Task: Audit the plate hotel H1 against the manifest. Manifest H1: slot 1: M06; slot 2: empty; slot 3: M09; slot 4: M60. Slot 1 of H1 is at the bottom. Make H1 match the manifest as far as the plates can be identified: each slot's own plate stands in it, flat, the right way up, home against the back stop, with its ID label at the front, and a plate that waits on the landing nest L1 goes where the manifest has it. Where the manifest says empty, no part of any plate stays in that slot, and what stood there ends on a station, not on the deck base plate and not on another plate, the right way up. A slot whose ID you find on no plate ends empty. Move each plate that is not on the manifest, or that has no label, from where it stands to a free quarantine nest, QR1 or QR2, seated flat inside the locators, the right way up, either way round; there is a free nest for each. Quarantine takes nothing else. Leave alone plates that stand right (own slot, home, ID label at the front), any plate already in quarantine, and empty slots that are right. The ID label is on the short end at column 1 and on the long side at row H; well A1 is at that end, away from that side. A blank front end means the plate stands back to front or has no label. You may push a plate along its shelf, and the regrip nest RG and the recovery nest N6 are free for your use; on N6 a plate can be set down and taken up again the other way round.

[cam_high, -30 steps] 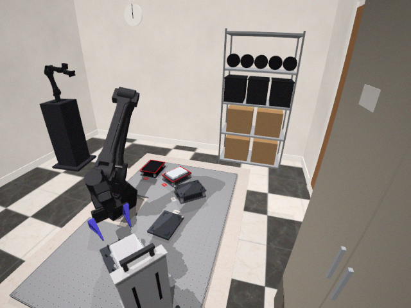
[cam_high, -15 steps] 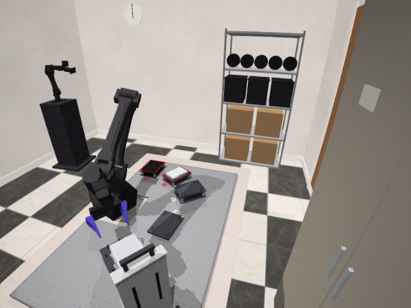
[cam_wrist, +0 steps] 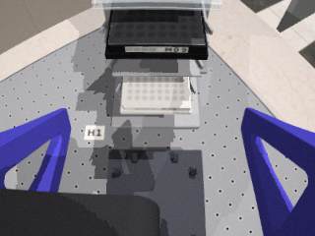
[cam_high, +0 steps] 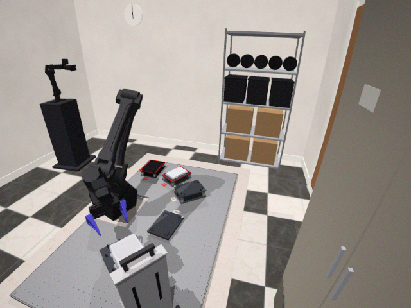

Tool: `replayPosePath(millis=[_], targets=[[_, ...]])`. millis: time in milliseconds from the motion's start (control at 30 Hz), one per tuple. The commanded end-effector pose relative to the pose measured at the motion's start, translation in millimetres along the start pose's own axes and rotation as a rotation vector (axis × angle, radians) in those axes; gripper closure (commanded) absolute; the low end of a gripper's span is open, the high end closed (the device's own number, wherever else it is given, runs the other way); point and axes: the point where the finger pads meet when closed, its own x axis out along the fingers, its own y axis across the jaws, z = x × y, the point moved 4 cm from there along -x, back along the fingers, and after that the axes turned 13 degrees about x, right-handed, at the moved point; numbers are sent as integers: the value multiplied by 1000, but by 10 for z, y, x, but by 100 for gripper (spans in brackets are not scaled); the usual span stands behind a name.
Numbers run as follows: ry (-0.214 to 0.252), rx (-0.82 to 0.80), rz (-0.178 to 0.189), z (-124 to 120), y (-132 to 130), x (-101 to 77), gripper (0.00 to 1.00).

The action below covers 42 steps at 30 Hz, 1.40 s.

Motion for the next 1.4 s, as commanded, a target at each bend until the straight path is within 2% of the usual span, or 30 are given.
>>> replayPosePath(millis=[0,867,967,1033,1367], targets=[[-8,-6,-3,-39,-22,29,0],[-6,5,1,-400,-89,220,0],[-8,1,5,-386,-70,237,0],[-43,-25,9,-129,-86,332,0],[-44,-23,10,-70,-66,490,0]])
